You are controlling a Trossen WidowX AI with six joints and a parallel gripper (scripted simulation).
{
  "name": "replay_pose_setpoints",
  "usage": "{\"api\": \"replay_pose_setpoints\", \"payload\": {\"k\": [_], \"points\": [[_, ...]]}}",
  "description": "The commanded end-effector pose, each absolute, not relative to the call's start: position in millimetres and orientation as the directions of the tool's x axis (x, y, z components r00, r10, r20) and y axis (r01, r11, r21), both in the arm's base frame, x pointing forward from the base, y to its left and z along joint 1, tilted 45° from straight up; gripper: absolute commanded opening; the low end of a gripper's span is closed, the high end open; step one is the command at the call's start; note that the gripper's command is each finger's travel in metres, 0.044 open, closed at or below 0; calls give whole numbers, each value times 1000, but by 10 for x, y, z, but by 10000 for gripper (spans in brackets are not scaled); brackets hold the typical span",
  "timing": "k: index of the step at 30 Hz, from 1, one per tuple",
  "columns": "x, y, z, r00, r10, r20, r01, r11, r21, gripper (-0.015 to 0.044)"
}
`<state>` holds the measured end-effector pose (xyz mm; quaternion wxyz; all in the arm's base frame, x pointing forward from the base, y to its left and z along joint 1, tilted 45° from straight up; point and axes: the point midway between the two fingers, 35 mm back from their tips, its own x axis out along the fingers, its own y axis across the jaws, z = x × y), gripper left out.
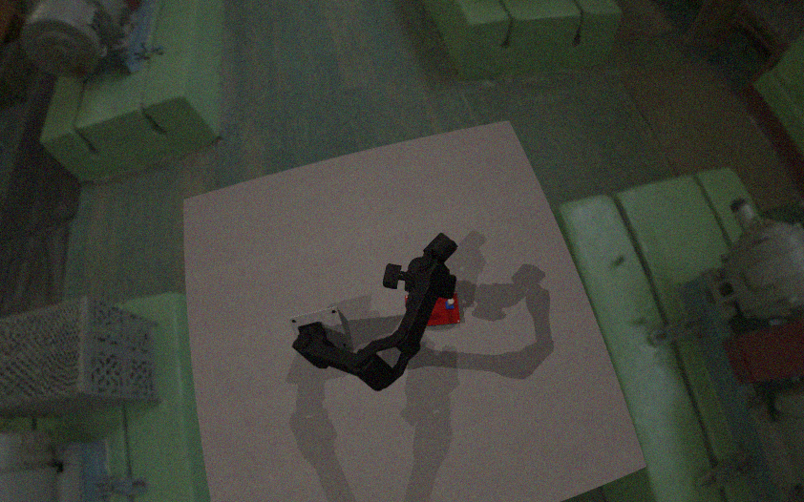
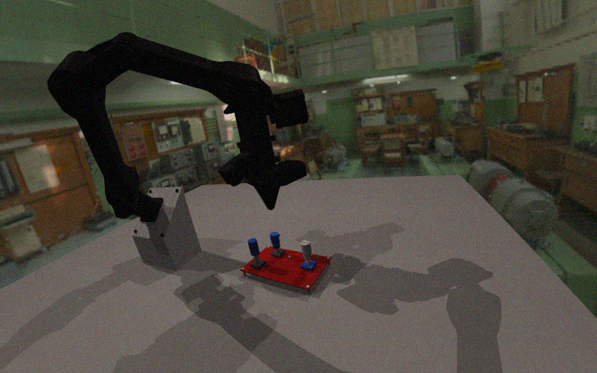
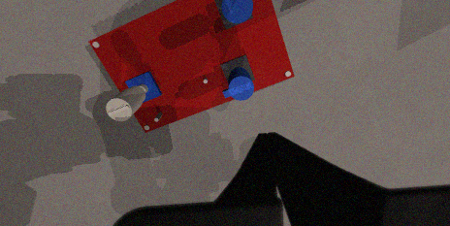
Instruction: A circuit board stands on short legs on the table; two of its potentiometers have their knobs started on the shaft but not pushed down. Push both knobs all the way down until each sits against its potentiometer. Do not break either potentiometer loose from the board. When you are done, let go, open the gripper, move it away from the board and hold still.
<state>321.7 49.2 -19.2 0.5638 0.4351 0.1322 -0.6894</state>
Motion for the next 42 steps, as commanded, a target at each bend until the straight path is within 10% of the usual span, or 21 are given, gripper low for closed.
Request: {"api": "replay_pose_setpoints", "payload": {"k": [1,42], "points": [[3245,366,-134,3,-698,-716,878,-341,337,0],[3246,78,-424,3,-699,-715,877,-341,337,0]]}}
